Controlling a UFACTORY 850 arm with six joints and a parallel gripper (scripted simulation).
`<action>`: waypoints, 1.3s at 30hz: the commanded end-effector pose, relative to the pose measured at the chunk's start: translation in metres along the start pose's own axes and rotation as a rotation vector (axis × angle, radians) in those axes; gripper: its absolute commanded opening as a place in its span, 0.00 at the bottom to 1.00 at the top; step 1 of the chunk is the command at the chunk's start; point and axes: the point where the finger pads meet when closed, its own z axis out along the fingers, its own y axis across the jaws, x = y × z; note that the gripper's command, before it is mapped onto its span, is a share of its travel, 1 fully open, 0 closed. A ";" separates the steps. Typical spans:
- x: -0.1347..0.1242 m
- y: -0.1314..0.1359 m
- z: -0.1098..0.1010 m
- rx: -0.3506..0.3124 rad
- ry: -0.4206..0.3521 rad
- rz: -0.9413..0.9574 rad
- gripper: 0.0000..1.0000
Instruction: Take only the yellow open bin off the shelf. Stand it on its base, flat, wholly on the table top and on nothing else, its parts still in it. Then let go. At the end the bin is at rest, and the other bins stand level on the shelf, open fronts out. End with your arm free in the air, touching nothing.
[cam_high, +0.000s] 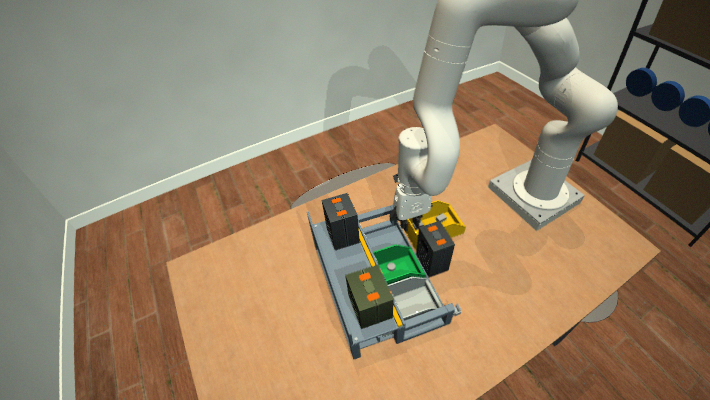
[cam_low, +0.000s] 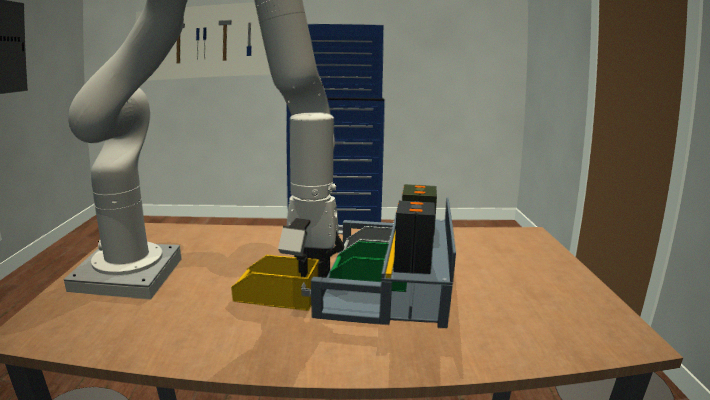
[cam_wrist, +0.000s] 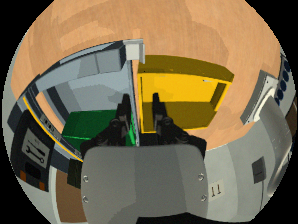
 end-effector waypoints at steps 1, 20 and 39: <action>0.000 -0.001 -0.001 0.002 0.000 0.000 0.33; 0.000 -0.001 -0.001 0.002 0.000 0.000 0.33; 0.000 -0.001 -0.056 0.002 0.000 0.000 0.33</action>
